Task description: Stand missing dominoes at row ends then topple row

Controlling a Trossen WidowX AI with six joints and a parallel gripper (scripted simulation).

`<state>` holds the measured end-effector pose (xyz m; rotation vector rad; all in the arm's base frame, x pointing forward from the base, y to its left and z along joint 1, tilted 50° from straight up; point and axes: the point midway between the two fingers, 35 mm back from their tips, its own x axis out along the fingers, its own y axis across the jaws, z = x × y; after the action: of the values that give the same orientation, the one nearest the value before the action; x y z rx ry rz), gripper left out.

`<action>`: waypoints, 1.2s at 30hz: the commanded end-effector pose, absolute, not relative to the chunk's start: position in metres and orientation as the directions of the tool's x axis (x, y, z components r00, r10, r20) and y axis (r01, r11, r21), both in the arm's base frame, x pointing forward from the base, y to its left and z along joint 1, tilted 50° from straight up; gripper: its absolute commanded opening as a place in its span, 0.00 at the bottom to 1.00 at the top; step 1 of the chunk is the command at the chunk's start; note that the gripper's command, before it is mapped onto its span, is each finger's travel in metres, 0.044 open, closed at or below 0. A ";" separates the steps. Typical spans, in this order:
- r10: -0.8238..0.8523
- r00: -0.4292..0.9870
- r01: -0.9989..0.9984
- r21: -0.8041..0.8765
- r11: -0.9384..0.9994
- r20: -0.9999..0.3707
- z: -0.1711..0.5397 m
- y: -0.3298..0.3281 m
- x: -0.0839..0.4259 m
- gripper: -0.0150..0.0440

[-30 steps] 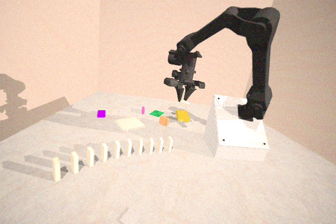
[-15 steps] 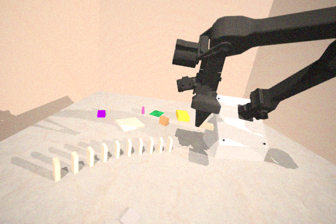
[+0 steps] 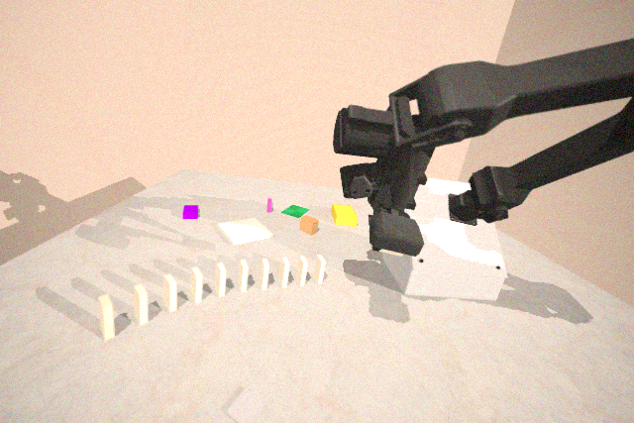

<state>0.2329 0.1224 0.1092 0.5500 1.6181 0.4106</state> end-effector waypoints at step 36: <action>0.088 0.626 0.188 0.259 0.947 -0.775 0.081 0.141 0.239 0.44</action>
<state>0.2394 0.1404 0.0770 0.3019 0.9649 -0.0422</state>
